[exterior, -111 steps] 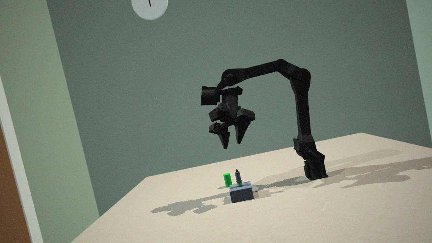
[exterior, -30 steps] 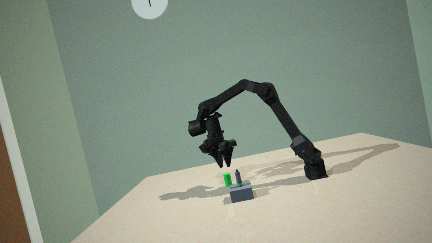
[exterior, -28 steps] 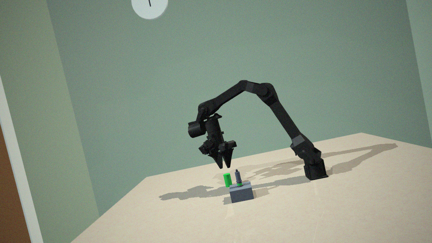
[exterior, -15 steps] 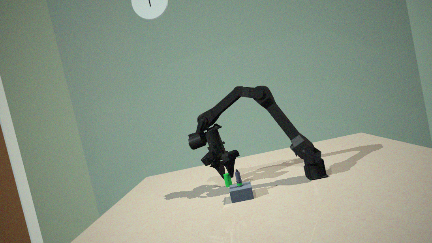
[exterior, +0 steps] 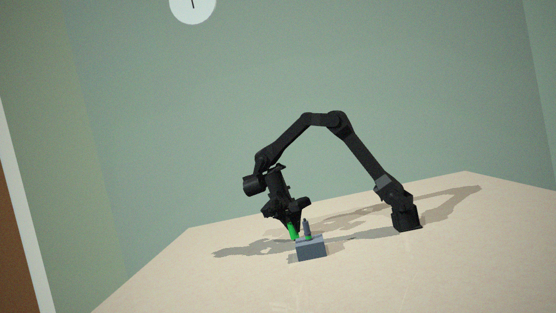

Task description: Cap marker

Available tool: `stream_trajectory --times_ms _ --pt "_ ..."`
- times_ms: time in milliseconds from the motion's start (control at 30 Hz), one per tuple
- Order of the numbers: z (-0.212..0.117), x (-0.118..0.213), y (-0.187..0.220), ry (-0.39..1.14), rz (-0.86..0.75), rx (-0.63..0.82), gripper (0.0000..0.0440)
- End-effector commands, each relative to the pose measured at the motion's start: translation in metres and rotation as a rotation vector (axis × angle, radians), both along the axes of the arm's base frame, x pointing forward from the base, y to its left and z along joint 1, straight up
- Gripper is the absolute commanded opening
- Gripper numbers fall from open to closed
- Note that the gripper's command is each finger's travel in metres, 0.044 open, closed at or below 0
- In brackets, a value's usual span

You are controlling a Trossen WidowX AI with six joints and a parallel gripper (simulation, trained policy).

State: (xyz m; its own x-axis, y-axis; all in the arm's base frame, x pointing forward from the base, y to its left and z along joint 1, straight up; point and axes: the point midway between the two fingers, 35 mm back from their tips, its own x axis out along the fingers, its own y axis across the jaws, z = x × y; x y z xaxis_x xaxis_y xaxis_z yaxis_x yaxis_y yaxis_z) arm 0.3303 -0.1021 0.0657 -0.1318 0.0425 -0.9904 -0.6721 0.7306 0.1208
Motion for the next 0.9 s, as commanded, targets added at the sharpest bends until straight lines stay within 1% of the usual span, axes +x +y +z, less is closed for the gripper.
stream_trajectory --times_ms 0,233,400,867 --pt "0.017 0.004 0.002 -0.037 0.036 -0.025 0.0049" --pt "0.042 0.010 0.011 -0.081 0.090 -0.045 0.0048" --pt "0.059 0.012 0.025 -0.098 0.122 -0.045 0.0047" --pt "0.085 0.001 0.079 -0.090 0.193 -0.017 0.0026"
